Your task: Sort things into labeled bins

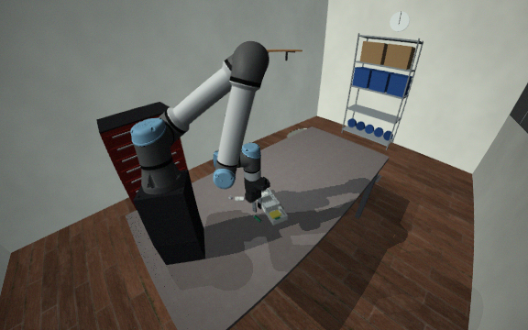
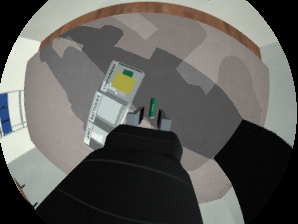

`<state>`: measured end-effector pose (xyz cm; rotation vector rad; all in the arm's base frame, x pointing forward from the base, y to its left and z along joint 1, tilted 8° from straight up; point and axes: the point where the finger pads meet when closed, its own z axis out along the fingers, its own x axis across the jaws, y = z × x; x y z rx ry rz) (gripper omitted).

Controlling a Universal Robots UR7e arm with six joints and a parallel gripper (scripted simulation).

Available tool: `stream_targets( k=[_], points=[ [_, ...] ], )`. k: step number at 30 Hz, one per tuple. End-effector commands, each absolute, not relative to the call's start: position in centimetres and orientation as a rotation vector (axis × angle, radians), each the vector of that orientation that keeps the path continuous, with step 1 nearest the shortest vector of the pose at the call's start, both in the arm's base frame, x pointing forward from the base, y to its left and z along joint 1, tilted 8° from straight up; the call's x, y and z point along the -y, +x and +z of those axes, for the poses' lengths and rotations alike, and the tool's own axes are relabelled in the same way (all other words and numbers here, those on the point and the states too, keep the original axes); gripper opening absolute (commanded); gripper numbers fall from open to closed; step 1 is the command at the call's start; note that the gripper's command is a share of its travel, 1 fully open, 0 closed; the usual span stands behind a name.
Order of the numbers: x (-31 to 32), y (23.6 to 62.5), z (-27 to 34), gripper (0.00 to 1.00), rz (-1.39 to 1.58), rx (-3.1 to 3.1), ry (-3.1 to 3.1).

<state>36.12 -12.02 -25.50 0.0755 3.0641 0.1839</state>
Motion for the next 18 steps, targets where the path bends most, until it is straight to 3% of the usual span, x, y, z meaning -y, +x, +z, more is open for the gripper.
stream_targets(
  k=[1,18],
  points=[
    [12.1,36.2,-25.5,0.6,0.183,-3.063,0.076],
    [11.6,36.4,-29.4,0.6,0.183,-3.063,0.076]
  ],
)
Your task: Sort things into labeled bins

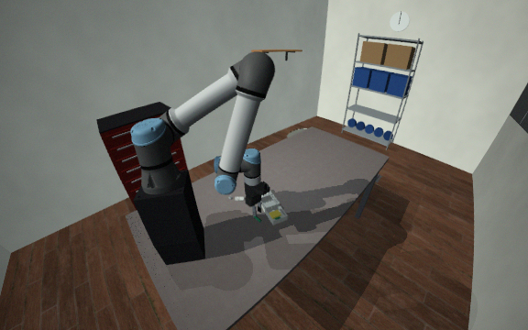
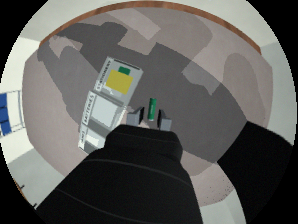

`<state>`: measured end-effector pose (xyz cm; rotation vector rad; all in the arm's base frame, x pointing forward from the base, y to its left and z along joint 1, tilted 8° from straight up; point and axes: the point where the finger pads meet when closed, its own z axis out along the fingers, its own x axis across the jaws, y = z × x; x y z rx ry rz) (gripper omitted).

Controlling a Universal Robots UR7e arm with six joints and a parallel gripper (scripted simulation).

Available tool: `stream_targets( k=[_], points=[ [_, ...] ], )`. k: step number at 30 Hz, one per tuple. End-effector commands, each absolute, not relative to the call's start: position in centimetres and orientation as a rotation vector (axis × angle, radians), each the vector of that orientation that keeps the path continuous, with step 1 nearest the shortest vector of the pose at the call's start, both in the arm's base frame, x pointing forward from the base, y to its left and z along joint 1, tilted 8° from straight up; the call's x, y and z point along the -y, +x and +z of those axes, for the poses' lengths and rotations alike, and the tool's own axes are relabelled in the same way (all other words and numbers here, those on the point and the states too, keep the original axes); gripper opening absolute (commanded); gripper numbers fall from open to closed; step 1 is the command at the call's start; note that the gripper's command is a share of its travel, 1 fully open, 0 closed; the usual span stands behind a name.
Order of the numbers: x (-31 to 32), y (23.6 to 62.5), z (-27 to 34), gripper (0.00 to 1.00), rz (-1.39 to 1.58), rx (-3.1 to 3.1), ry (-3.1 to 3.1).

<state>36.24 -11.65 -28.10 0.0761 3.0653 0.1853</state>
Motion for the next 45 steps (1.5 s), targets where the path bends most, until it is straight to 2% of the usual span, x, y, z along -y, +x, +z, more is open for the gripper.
stream_targets(
  k=[1,6,41,42,45],
  points=[
    [11.5,36.5,-29.8,0.6,0.183,-3.063,0.076],
    [11.3,36.6,-31.6,0.6,0.183,-3.063,0.076],
    [11.2,36.7,-32.8,0.6,0.183,-3.063,0.076],
    [11.2,36.7,-32.8,0.31,0.183,-3.063,0.076],
    [11.2,36.7,-32.8,0.31,0.183,-3.063,0.076]
  ],
)
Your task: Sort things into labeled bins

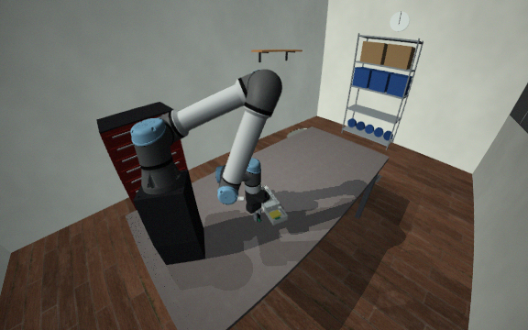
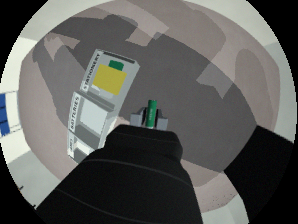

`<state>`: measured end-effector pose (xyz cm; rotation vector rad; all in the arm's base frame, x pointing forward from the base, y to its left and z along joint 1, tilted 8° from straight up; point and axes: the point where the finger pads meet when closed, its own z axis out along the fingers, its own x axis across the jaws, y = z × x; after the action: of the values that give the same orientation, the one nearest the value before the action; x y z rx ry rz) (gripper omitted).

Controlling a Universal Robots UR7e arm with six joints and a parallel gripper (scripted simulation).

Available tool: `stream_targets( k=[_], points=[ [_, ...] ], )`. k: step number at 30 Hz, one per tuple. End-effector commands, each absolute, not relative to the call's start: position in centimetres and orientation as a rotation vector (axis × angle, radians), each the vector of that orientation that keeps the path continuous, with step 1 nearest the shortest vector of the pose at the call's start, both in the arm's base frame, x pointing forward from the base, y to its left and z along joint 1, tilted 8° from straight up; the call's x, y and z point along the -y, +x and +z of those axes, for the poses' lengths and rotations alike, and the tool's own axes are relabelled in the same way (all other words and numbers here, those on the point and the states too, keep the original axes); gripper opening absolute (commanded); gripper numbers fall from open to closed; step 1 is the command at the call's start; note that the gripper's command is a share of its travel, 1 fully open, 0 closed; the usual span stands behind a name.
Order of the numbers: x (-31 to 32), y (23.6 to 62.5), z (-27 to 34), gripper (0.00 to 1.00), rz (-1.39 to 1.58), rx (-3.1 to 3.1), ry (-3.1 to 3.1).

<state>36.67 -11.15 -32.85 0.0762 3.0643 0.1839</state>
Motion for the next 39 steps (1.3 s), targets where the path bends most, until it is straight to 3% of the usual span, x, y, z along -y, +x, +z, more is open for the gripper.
stream_targets(
  k=[1,28,39],
  points=[
    [11.2,36.7,-32.8,0.31,0.183,-3.063,0.076],
    [11.2,36.7,-32.8,0.31,0.183,-3.063,0.076],
    [11.5,36.5,-29.8,0.31,0.183,-3.063,0.076]
  ],
)
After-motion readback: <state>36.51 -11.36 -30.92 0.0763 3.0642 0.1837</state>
